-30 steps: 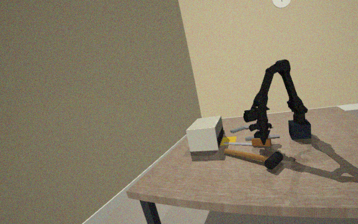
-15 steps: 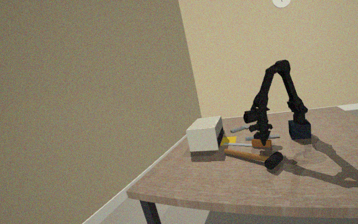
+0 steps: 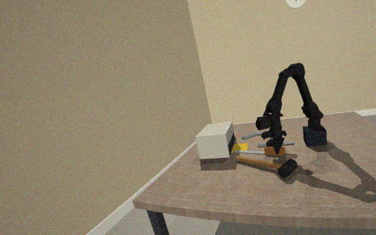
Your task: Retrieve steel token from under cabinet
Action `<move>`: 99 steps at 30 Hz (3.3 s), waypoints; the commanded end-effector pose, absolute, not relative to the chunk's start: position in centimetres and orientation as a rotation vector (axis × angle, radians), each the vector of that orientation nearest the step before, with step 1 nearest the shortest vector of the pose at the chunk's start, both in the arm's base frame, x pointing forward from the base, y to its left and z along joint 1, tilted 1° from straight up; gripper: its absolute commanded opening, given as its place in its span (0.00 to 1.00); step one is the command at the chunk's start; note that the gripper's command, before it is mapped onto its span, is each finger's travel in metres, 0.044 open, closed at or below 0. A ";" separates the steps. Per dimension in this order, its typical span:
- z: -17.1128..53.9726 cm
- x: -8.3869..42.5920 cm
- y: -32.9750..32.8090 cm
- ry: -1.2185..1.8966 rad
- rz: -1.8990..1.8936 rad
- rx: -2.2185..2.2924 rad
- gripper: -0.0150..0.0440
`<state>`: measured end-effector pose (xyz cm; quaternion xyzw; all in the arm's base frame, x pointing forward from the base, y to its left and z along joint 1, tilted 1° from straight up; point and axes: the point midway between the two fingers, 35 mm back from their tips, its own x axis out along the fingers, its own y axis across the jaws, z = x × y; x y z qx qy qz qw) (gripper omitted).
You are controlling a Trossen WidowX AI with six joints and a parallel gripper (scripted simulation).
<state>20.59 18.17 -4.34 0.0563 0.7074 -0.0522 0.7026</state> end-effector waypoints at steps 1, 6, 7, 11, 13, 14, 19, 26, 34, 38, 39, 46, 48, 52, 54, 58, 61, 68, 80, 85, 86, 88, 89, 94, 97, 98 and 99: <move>-4.3 20.6 18.2 1.574 -0.116 0.125 0.57; -4.3 20.6 18.2 1.573 -0.114 0.128 0.64; -4.3 20.6 18.2 1.573 -0.112 0.130 0.68; -4.4 20.7 18.2 1.573 -0.112 0.130 0.71; -4.5 20.7 18.2 1.573 -0.112 0.131 0.71; -4.5 20.7 18.2 1.573 -0.112 0.131 0.71; -4.5 20.7 18.2 1.573 -0.113 0.131 0.71; -4.8 20.1 18.2 1.573 -0.112 0.131 0.71; -4.6 20.6 18.4 1.564 -0.106 0.132 0.50; -4.6 20.6 18.4 1.564 -0.106 0.132 0.45; -4.6 20.6 18.4 1.564 -0.106 0.132 0.44; -4.6 20.6 18.4 1.564 -0.106 0.131 0.25; -4.6 20.7 18.4 1.565 -0.106 0.131 0.25; -4.6 21.2 18.3 1.566 -0.105 0.128 0.25; -4.6 21.5 18.2 1.567 -0.104 0.127 0.25; -4.6 22.1 18.2 1.568 -0.103 0.124 0.25; -4.6 22.6 18.1 1.569 -0.103 0.123 0.25; -4.5 23.6 17.9 1.569 -0.102 0.121 0.25; -4.5 25.3 17.7 1.569 -0.101 0.120 0.25; -4.4 26.0 17.6 1.569 -0.101 0.120 0.25; -4.4 26.1 17.6 1.569 -0.101 0.120 0.25; -4.4 26.4 17.6 1.569 -0.101 0.119 0.25; -4.4 26.5 17.5 1.569 -0.101 0.119 0.25; -4.4 27.2 17.4 1.568 -0.101 0.119 0.25; -4.4 27.6 17.4 1.568 -0.101 0.119 0.25; -4.4 27.8 17.4 1.568 -0.101 0.119 0.25; -4.4 27.9 17.4 1.568 -0.101 0.119 0.25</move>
